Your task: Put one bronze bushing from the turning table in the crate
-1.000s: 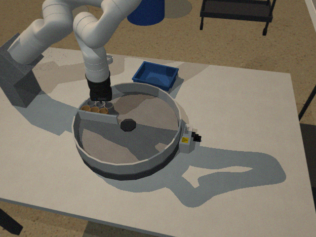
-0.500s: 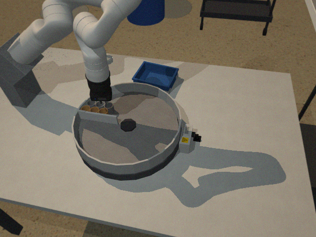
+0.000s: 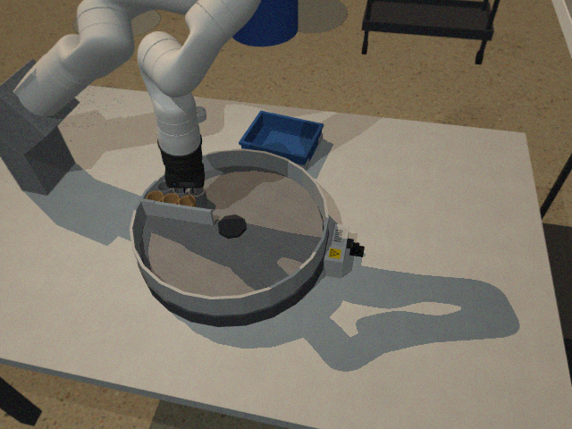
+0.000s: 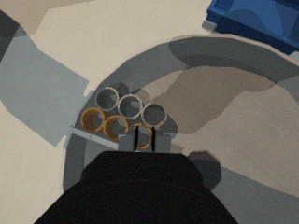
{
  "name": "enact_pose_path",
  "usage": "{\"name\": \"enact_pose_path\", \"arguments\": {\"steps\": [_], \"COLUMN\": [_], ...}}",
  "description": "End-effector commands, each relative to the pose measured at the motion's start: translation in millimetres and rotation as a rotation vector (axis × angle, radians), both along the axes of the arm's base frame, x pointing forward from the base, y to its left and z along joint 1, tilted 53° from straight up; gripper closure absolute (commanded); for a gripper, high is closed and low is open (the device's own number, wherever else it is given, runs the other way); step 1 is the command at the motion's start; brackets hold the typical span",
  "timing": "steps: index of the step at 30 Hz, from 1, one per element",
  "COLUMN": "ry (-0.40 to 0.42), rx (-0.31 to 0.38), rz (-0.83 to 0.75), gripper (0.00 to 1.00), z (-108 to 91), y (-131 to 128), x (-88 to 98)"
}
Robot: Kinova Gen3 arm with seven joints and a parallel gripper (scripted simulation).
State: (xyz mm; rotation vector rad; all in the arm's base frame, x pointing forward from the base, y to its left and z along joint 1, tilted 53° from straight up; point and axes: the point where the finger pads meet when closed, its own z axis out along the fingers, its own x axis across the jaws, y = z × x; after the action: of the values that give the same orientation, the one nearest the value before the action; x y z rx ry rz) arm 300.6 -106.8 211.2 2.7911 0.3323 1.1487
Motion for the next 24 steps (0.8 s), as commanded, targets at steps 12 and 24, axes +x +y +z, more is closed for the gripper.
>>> {"name": "enact_pose_path", "arguments": {"steps": [12, 24], "ry": [-0.047, -0.047], "rx": [-0.018, -0.018], "rz": [-0.03, -0.03], "gripper": [0.55, 0.55], "z": [-8.9, -8.9], "y": [-3, -3], "x": [10.6, 10.6]}}
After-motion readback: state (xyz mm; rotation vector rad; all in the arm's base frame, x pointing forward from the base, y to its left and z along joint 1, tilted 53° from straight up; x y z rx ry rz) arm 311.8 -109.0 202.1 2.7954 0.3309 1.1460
